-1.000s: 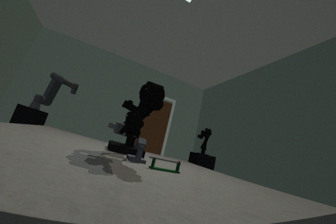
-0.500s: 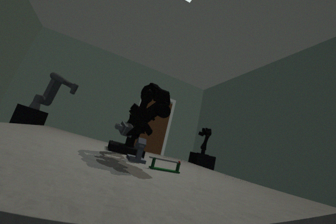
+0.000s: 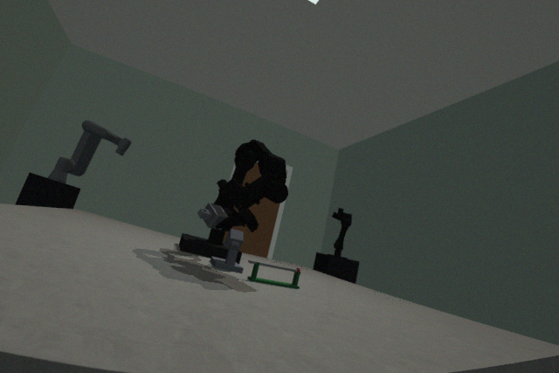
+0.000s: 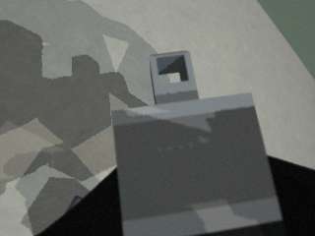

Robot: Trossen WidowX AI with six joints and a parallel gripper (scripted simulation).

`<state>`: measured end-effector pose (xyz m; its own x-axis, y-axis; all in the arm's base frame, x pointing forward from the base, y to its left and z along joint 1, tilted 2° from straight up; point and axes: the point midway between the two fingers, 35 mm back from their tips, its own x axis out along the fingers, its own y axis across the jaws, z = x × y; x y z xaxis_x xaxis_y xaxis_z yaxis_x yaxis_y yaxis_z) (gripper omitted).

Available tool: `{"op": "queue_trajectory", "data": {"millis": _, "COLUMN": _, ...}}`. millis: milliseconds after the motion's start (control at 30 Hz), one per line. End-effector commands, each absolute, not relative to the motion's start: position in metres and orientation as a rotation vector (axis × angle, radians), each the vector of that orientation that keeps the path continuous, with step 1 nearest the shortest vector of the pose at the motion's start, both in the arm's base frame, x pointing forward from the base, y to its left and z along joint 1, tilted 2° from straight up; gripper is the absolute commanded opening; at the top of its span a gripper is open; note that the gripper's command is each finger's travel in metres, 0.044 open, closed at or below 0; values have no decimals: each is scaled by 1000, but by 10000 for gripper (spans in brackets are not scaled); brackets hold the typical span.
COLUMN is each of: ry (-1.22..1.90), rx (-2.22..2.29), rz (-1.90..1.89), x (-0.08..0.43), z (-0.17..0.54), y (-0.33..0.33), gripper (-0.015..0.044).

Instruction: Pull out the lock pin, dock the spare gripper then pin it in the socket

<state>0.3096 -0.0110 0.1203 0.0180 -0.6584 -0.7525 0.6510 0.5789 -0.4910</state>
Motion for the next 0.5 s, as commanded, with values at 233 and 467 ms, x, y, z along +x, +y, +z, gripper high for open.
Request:
{"op": "queue_trajectory", "data": {"millis": 233, "ry": 1240, "rx": -301, "rz": -853, "x": 286, "z": 124, "y": 8, "gripper": 0}}
{"op": "queue_trajectory", "data": {"millis": 467, "ry": 1274, "rx": -512, "rz": -747, "x": 268, "z": 125, "y": 19, "gripper": 0}}
